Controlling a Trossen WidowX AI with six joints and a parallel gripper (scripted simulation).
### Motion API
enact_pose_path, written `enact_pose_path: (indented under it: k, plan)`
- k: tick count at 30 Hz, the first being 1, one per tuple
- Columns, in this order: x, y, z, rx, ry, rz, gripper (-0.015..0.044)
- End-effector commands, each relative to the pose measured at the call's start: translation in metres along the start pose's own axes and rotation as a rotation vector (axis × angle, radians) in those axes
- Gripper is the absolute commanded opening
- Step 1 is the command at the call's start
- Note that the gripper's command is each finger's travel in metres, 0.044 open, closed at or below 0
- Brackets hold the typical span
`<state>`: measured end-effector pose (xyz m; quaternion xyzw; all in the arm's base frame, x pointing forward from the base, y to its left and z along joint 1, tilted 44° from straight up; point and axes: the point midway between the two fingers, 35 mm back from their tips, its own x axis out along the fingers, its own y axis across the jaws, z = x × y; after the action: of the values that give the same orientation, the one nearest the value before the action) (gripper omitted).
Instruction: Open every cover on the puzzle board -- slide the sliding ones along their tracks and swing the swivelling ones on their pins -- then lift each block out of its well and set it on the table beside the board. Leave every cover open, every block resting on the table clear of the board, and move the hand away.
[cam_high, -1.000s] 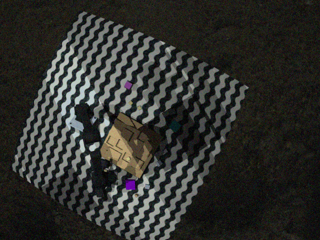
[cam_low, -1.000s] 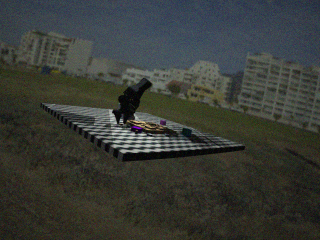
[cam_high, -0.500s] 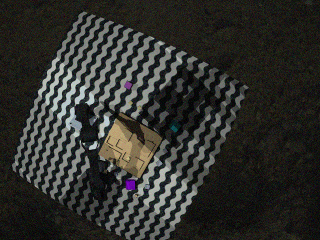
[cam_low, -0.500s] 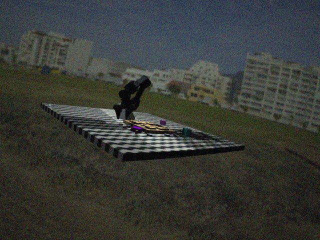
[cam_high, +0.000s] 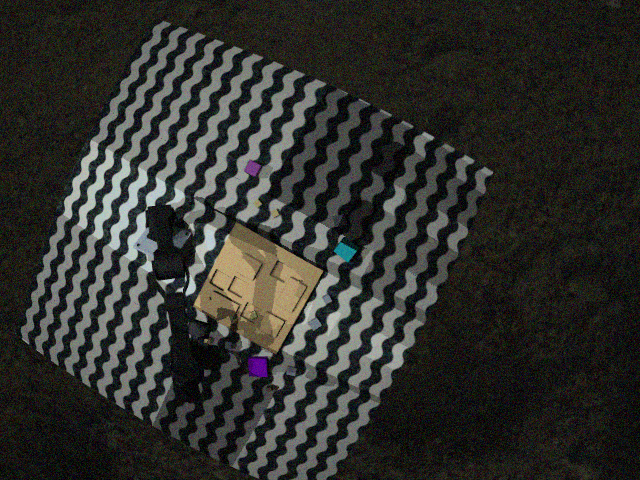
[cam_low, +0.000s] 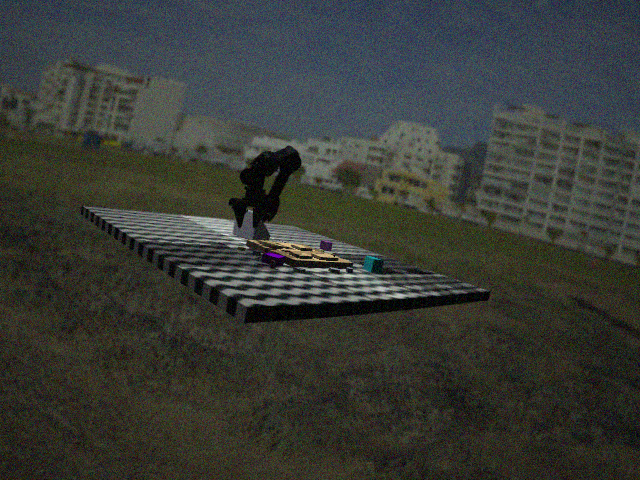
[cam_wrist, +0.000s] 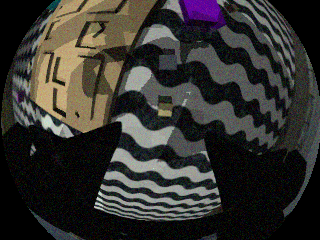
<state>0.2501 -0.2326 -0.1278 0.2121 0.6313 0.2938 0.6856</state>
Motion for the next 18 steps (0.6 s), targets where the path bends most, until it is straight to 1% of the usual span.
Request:
enact_pose_path:
  k: [1,13,18]
  plan:
    - [-0.001,0.011,0.014,0.062,0.013,-0.002,0.0309]
    - [-0.002,0.056,0.066,0.423,0.011,-0.009,0.0]
    - [-0.002,0.076,0.086,0.583,0.007,-0.005,0.0]
